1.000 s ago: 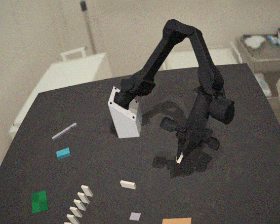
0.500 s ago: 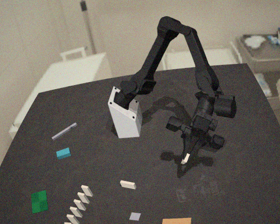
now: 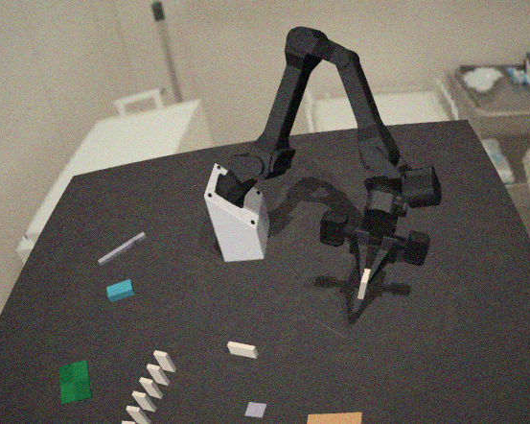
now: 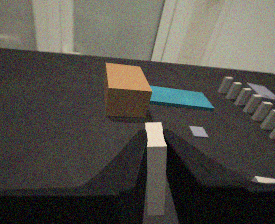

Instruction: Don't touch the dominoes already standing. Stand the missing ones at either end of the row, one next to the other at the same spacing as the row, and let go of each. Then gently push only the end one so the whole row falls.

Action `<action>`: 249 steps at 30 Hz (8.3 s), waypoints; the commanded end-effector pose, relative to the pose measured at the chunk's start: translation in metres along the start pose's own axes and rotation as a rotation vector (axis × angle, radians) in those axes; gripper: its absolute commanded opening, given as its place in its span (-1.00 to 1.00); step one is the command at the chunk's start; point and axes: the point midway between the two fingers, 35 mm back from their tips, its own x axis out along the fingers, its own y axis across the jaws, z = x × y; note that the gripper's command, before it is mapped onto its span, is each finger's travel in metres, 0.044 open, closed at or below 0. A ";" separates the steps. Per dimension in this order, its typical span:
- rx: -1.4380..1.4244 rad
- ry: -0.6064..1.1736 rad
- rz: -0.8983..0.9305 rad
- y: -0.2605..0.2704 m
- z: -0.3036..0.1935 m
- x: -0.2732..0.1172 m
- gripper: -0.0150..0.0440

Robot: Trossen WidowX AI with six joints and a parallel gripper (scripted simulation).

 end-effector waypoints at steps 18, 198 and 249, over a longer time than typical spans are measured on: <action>0.220 -0.185 0.052 -0.007 0.009 -0.029 -0.39; -1.192 0.889 1.193 0.011 -0.059 0.024 -0.13; 0.094 1.360 0.179 -0.329 -0.028 0.162 -0.13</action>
